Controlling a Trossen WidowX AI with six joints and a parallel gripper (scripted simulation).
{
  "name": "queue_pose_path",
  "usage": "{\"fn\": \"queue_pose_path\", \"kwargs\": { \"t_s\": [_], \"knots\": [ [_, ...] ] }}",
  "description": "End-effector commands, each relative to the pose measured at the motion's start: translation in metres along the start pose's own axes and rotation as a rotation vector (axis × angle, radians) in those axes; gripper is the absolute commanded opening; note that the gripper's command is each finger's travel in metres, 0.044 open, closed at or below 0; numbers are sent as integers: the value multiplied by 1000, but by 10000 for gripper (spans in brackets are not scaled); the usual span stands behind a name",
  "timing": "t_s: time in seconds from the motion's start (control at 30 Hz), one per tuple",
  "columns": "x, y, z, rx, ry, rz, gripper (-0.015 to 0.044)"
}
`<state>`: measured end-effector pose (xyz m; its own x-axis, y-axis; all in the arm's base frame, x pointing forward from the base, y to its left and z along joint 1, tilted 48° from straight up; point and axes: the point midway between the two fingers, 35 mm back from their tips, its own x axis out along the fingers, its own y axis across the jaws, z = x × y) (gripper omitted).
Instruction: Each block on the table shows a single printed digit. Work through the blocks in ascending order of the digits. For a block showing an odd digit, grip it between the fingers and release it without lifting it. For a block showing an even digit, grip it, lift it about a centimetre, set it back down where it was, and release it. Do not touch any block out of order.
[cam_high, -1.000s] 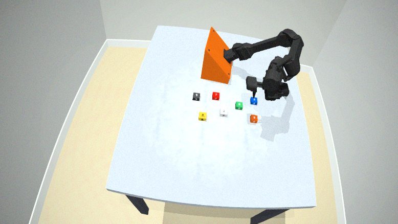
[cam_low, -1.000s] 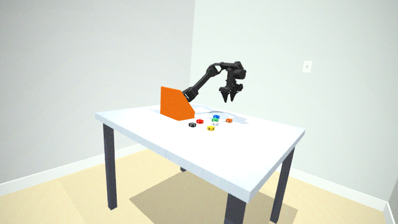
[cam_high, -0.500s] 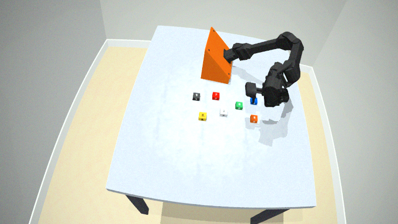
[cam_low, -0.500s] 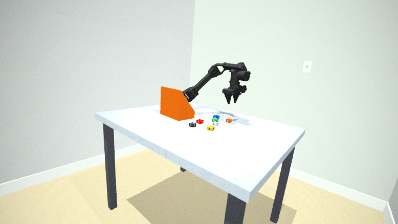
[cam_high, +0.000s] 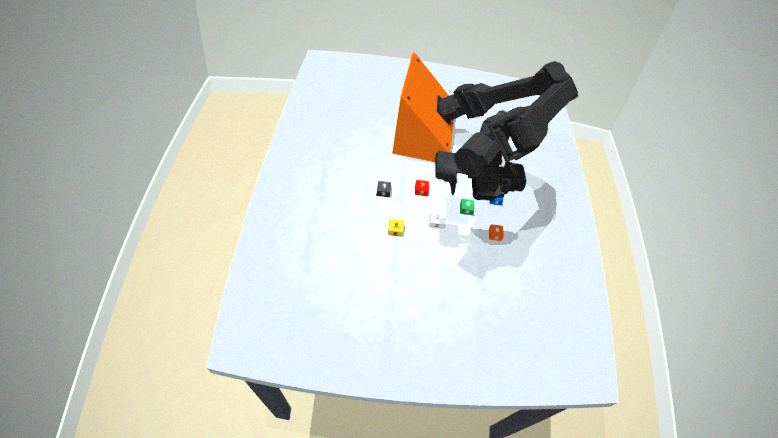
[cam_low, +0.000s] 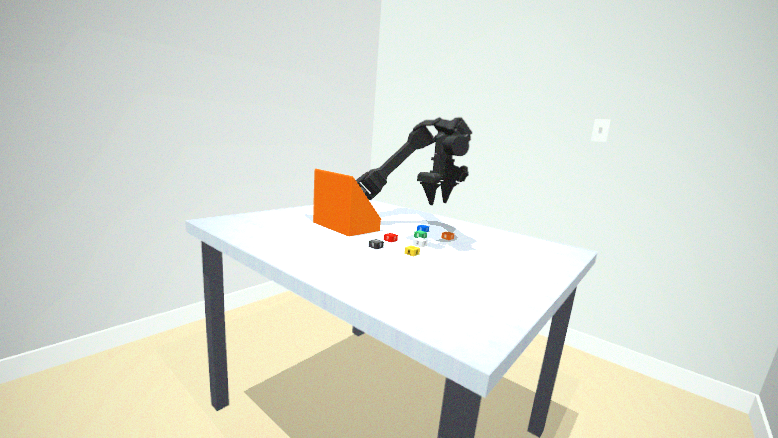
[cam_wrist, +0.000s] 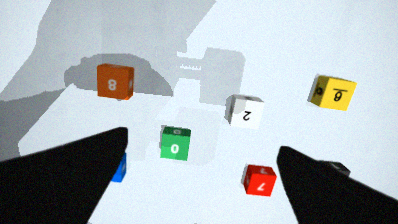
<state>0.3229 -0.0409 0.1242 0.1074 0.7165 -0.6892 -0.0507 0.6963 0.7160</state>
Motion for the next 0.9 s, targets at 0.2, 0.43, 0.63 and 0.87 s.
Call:
{"fn": "queue_pose_path", "kwargs": {
  "t_s": [0.2, 0.43, 0.63, 0.87],
  "knots": [
    [5, -55, -20, 16, 14, 14, 400],
    [5, -55, -20, 16, 14, 14, 400],
    [5, -55, -20, 16, 14, 14, 400],
    [3, -82, -6, 15, 13, 12, 400]
  ]
}}
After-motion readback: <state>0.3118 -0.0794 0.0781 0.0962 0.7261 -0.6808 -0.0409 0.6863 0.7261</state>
